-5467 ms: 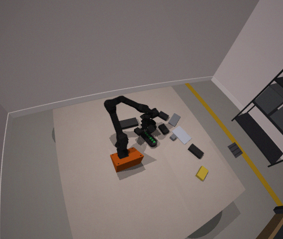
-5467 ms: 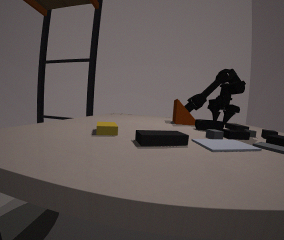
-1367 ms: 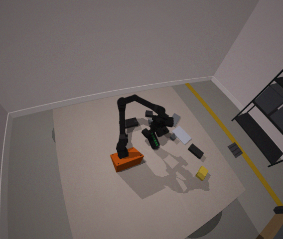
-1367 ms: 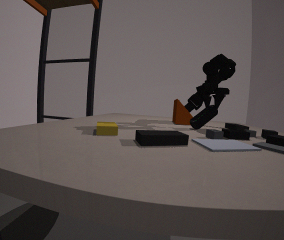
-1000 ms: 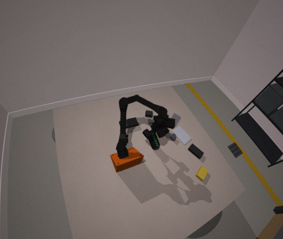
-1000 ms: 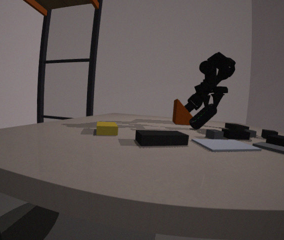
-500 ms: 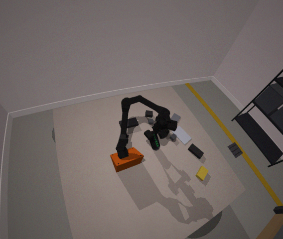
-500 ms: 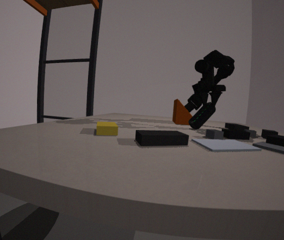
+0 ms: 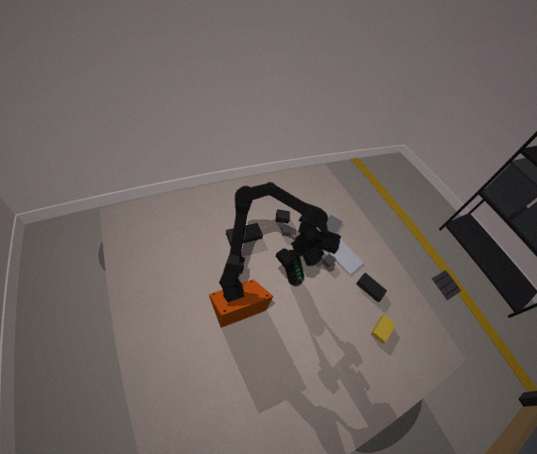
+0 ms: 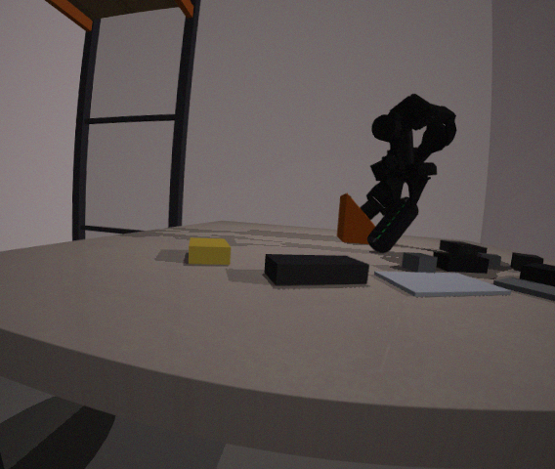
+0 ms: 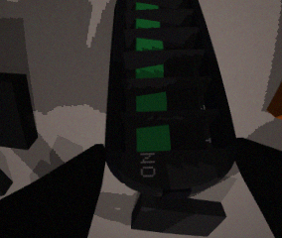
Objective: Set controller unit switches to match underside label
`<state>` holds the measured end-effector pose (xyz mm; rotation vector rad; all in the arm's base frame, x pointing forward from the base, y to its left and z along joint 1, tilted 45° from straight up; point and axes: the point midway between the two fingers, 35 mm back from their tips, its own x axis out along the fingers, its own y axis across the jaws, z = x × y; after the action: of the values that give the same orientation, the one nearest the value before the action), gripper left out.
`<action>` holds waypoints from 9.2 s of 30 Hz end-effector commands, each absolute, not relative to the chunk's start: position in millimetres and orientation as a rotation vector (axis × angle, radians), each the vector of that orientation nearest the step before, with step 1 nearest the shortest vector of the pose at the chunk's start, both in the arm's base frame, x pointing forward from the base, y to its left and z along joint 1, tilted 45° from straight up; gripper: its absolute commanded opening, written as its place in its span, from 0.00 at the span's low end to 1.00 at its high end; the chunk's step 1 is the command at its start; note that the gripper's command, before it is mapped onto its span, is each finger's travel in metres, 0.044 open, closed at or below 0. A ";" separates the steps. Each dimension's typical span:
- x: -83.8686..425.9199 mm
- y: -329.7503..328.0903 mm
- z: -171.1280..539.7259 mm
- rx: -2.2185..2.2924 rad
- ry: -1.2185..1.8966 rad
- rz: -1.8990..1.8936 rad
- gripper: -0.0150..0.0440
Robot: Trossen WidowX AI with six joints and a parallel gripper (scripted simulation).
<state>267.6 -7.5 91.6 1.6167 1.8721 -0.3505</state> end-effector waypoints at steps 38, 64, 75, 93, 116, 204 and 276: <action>279.3 -37.8 70.5 1.649 1.934 -0.279 0.83; 285.6 -53.8 58.0 1.648 1.933 -0.280 0.83; 288.1 -59.8 52.7 1.636 1.913 -0.301 0.83; 292.2 -69.0 43.5 1.616 1.880 -0.334 0.83; 297.3 -79.5 30.8 1.591 1.839 -0.374 0.83; 316.1 -105.6 -27.9 1.540 1.755 -0.451 0.83; 327.7 -102.7 -83.2 1.539 1.754 -0.450 0.83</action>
<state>328.5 -111.9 -79.1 1.5336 1.7248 -0.4569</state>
